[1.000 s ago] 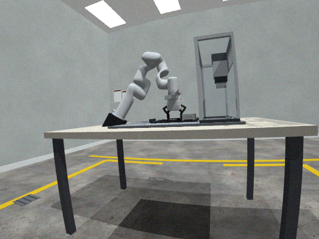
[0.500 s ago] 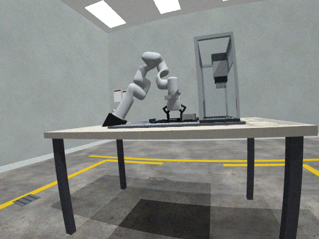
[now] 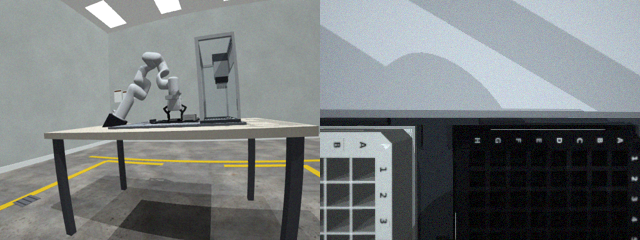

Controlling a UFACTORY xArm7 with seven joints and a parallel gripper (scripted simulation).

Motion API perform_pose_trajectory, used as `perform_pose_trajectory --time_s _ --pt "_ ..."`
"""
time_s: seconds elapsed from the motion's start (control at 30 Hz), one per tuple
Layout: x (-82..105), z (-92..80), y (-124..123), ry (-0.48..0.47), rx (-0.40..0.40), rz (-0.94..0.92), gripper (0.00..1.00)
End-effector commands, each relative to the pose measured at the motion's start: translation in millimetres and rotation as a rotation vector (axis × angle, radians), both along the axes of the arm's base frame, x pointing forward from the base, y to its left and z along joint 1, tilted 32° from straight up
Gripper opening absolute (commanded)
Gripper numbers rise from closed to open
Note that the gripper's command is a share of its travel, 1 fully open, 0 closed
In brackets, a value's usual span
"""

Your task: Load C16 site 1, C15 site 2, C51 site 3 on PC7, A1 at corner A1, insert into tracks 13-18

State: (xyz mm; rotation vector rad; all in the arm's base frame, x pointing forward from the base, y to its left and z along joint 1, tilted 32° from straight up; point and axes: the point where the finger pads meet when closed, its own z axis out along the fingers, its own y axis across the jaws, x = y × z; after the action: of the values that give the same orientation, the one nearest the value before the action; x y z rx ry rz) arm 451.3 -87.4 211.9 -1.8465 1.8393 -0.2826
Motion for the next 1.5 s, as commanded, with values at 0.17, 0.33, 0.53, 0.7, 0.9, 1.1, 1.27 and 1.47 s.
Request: perform_pose_trajectory --time_s 0.17,0.33,0.53,0.7,0.9,1.1,1.27,1.47 --pt "-7.8 15.9 -5 -0.003 -0.001 -0.002 1.0" --pt "-10.2 20.1 -6 -0.003 -0.001 -0.002 1.0" --pt "-15.2 28.6 -8 -0.003 -0.001 -0.002 1.0" --pt "-19.3 35.6 -9 -0.003 -0.001 -0.002 1.0" --pt "-22.6 41.3 -11 -0.003 -0.001 -0.002 1.0" --pt "-27.5 49.8 -13 -0.003 -0.001 -0.002 1.0" --pt "-31.6 56.8 -15 -0.003 -0.001 -0.002 1.0" --pt "-34.9 62.5 -16 -0.003 -0.001 -0.002 1.0"
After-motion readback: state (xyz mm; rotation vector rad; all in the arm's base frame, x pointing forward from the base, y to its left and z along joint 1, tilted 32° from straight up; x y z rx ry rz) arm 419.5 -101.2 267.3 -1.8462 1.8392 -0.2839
